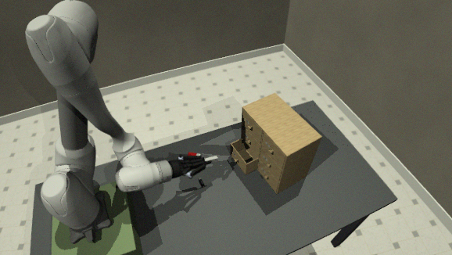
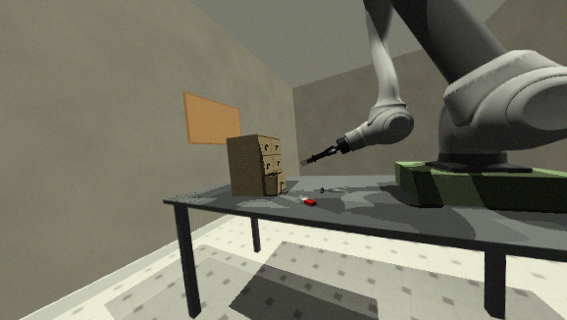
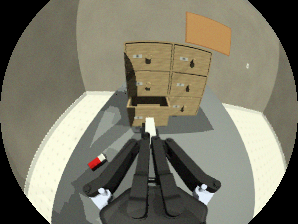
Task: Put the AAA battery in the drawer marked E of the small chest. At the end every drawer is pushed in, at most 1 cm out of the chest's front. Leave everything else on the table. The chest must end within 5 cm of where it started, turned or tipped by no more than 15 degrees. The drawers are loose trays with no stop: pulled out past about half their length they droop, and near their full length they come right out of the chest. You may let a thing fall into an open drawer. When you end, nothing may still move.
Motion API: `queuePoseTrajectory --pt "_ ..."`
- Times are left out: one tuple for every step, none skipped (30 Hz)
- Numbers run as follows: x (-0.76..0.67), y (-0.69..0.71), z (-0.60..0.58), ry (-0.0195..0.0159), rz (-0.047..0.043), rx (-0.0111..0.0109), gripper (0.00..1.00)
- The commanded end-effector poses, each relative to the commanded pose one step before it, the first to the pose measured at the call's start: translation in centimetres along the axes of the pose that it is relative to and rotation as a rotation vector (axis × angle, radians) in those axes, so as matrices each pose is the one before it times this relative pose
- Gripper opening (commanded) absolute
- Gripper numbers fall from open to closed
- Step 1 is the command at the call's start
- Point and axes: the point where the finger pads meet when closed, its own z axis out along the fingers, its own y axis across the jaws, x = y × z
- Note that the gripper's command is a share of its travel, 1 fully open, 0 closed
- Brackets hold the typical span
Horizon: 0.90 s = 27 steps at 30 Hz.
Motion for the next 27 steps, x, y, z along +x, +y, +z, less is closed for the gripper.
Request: queuePoseTrajectory --pt "-0.715 0.001 0.999 0.00066 0.00013 -0.00007 0.0" --pt "-0.274 0.0 0.369 0.0 0.0 0.0 0.0" --pt "0.0 0.0 0.0 0.0 0.0 0.0 0.0" --pt "0.0 0.0 0.0 0.0 0.0 0.0 0.0" --pt "-0.297 0.0 0.4 0.0 0.0 0.0 0.0" --pt "-0.317 0.0 0.428 0.0 0.0 0.0 0.0" --pt "-0.335 0.0 0.451 0.0 0.0 0.0 0.0" --pt "-0.349 0.0 0.47 0.0 0.0 0.0 0.0" --pt "-0.36 0.0 0.484 0.0 0.0 0.0 0.0" --pt "-0.365 0.0 0.494 0.0 0.0 0.0 0.0" --pt "-0.367 0.0 0.496 0.0 0.0 0.0 0.0" --pt "-0.365 0.0 0.491 0.0 0.0 0.0 0.0" --pt "-0.357 0.0 0.48 0.0 0.0 0.0 0.0" --pt "-0.344 0.0 0.465 0.0 0.0 0.0 0.0" --pt "-0.327 0.0 0.441 0.0 0.0 0.0 0.0" --pt "-0.305 0.0 0.412 0.0 0.0 0.0 0.0" --pt "-0.279 0.0 0.377 0.0 0.0 0.0 0.0" --pt "-0.25 0.0 0.337 0.0 0.0 0.0 0.0" --pt "-0.218 0.0 0.294 0.0 0.0 0.0 0.0" --pt "0.0 0.0 0.0 0.0 0.0 0.0 0.0" --pt "0.0 0.0 0.0 0.0 0.0 0.0 0.0" --pt "-0.184 0.0 0.248 0.0 0.0 0.0 0.0" --pt "-0.149 0.0 0.2 0.0 0.0 0.0 0.0" --pt "-0.114 0.0 0.156 0.0 0.0 0.0 0.0" --pt "-0.082 0.0 0.111 0.0 0.0 0.0 0.0" --pt "-0.053 0.0 0.072 0.0 0.0 0.0 0.0" --pt "-0.029 0.0 0.039 0.0 0.0 0.0 0.0"
